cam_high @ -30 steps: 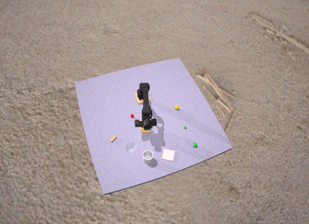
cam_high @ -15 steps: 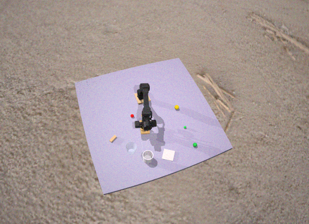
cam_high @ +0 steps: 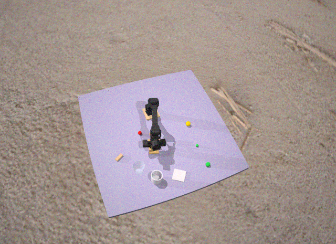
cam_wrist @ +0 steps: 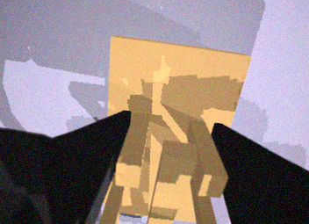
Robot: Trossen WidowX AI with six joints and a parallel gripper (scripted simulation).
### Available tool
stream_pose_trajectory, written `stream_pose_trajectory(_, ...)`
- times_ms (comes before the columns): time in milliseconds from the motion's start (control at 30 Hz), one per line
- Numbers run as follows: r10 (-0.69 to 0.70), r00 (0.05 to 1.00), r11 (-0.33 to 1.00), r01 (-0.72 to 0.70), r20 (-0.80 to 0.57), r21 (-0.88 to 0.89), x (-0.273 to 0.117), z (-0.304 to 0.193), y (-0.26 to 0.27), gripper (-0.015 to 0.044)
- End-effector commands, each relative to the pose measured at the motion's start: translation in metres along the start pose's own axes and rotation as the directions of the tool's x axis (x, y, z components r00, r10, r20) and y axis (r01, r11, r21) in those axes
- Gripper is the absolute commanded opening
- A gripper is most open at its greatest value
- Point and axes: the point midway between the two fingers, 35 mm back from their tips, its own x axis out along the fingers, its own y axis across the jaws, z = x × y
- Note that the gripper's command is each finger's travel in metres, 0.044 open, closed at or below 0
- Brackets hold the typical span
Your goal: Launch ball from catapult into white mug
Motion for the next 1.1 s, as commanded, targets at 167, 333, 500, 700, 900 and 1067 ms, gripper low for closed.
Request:
stream_pose_trajectory(167, 0.000, 1.000, 1.000, 0.000, 0.000, 0.000, 0.002, 0.000, 0.000, 0.0000)
stream_pose_trajectory(333, 0.000, 1.000, 1.000, 0.000, 0.000, 0.000, 0.002, 0.000, 0.000, 0.0105)
stream_pose_trajectory(500, 0.000, 1.000, 1.000, 0.000, 0.000, 0.000, 0.002, 0.000, 0.000, 0.0236)
stream_pose_trajectory(700, 0.000, 1.000, 1.000, 0.000, 0.000, 0.000, 0.000, 0.000, 0.000, 0.0394)
stream_pose_trajectory(900, 0.000, 1.000, 1.000, 0.000, -0.001, 0.000, -0.067, 0.004, 0.000, 0.0440)
stream_pose_trajectory(1067, 0.000, 1.000, 1.000, 0.000, -0.002, 0.000, -0.097, 0.000, 0.000, 0.0440)
